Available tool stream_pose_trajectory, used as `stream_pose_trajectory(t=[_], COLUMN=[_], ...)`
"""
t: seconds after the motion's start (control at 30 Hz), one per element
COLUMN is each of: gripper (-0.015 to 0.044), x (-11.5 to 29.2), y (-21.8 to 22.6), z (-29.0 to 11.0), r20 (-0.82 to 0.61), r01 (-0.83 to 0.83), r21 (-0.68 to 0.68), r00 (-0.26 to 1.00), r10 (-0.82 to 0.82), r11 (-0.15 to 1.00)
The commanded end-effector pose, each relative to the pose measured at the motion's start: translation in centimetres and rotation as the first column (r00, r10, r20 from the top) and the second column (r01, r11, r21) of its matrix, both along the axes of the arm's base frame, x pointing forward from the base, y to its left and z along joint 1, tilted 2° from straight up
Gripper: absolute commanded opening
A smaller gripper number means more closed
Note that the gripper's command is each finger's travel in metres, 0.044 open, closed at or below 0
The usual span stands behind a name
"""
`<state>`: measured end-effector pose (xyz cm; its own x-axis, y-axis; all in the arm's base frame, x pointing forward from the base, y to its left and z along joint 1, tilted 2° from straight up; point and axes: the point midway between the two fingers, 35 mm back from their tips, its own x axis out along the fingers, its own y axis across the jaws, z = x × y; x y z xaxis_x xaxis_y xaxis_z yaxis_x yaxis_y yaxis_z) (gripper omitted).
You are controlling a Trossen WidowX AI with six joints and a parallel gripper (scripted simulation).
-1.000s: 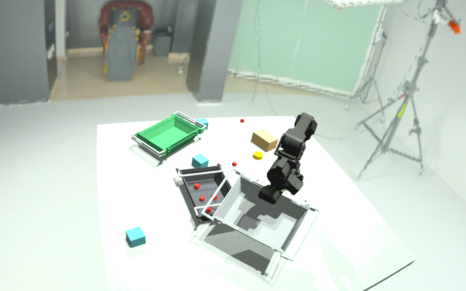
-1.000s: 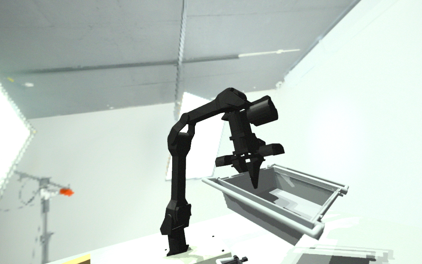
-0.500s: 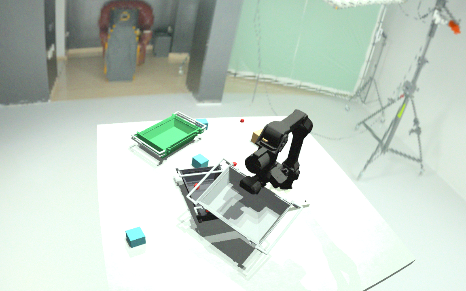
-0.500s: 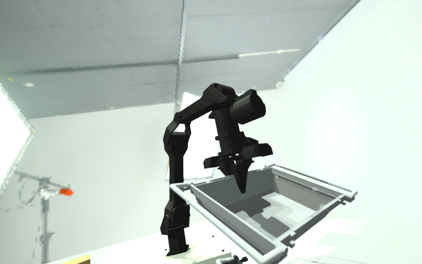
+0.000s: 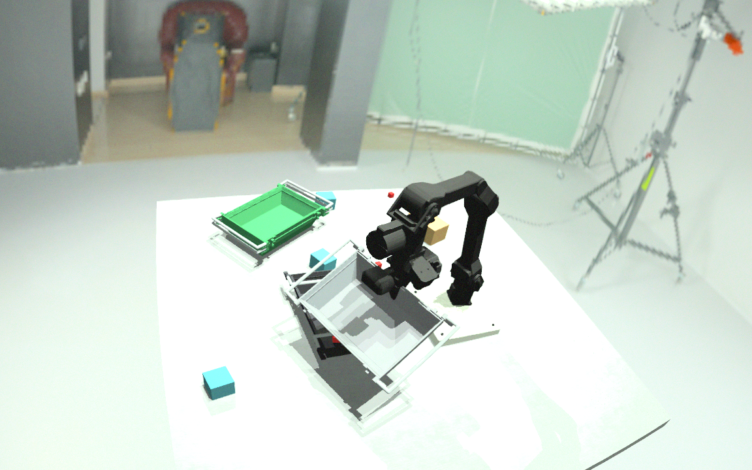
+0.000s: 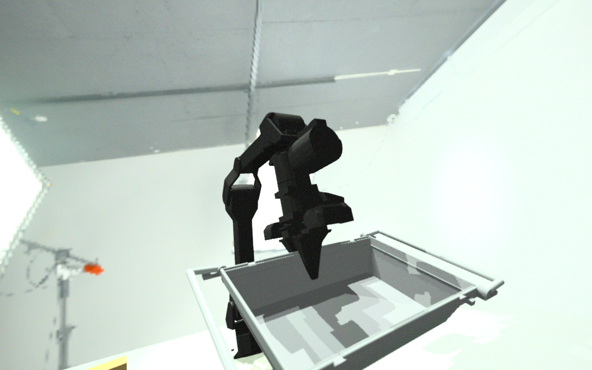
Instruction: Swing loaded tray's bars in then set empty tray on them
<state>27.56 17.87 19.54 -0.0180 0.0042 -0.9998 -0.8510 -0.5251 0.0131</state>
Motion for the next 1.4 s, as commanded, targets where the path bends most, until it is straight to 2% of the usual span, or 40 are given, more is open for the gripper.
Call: stream_pose_trajectory(t=[0.0, 0.9, 1.37], gripper=[0.0, 0.0, 0.0], x=[1.2, 4.9, 4.9], y=[-1.5, -11.5, -11.8], z=[0.1, -0.1, -0.1], r20=[0.013, 0.011, 0.011], r01=[0.042, 0.315, 0.321], r21=[0.001, -0.01, -0.01], r00=[0.999, 0.949, 0.947], r10=[-0.042, -0.315, -0.321], r11=[0.999, 0.949, 0.947])
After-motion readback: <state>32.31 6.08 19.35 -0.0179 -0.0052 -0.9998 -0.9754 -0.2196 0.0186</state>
